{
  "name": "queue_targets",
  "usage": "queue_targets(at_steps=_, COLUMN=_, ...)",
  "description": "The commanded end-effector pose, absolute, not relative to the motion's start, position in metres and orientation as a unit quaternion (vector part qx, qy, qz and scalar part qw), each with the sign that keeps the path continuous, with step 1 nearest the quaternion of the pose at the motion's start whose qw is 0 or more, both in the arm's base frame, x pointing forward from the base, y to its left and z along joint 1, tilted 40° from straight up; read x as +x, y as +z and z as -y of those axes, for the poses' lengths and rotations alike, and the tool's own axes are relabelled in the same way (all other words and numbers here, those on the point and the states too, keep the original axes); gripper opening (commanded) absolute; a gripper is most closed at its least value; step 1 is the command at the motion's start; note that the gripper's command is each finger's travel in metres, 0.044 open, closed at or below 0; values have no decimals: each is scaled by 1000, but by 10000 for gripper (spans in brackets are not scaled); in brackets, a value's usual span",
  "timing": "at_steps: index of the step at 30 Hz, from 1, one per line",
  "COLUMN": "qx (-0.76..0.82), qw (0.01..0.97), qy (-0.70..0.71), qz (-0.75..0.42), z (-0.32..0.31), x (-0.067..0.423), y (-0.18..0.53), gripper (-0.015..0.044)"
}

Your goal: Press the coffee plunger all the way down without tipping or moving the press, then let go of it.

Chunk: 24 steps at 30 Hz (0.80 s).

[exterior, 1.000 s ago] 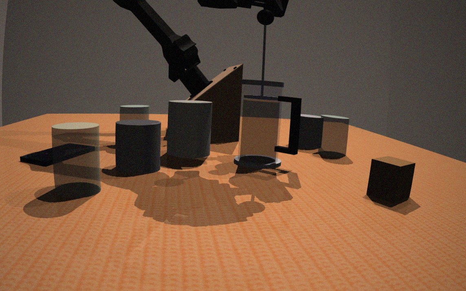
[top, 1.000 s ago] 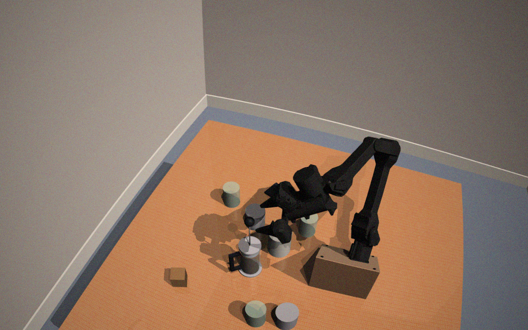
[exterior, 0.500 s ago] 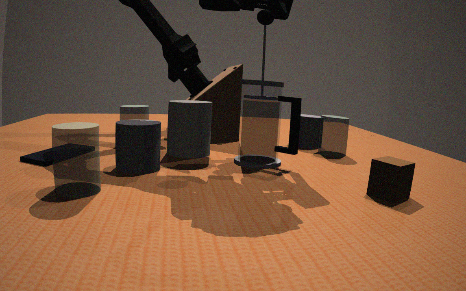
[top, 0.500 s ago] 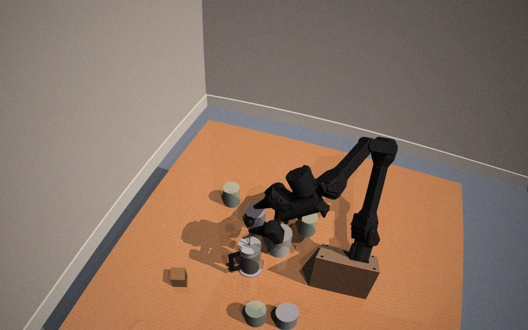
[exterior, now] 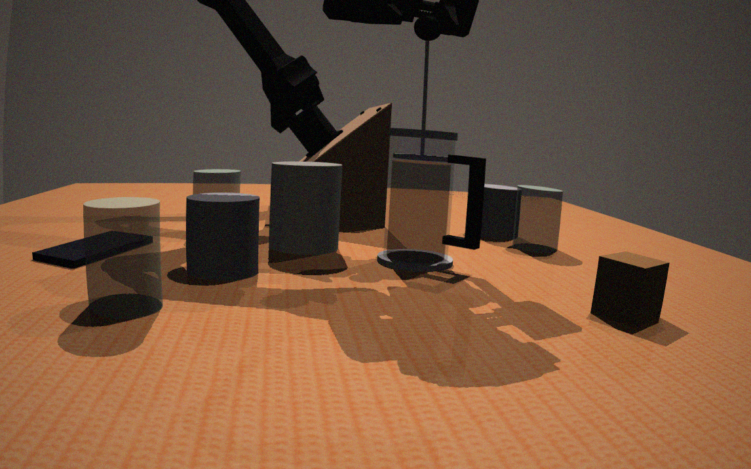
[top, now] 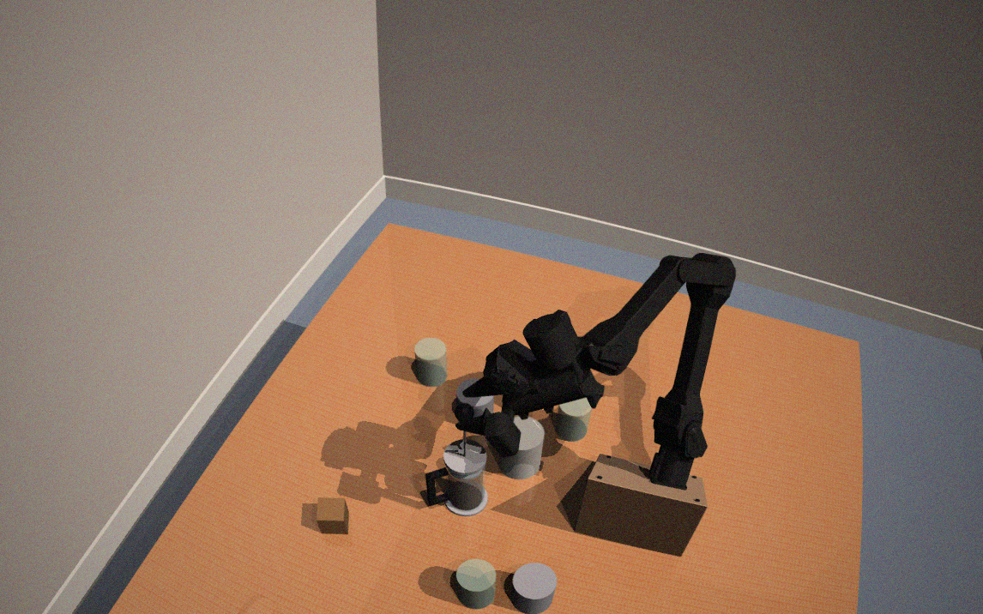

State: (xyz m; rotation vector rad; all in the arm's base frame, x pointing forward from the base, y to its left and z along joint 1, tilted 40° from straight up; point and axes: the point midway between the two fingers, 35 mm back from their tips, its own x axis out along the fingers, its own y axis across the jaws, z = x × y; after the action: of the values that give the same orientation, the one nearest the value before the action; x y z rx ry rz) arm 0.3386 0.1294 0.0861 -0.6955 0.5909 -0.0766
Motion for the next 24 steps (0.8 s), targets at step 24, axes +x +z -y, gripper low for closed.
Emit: queue_targets(at_steps=24, qx=-338, qw=895, qy=-35, qz=-287, z=-123, x=340, y=74, gripper=119)
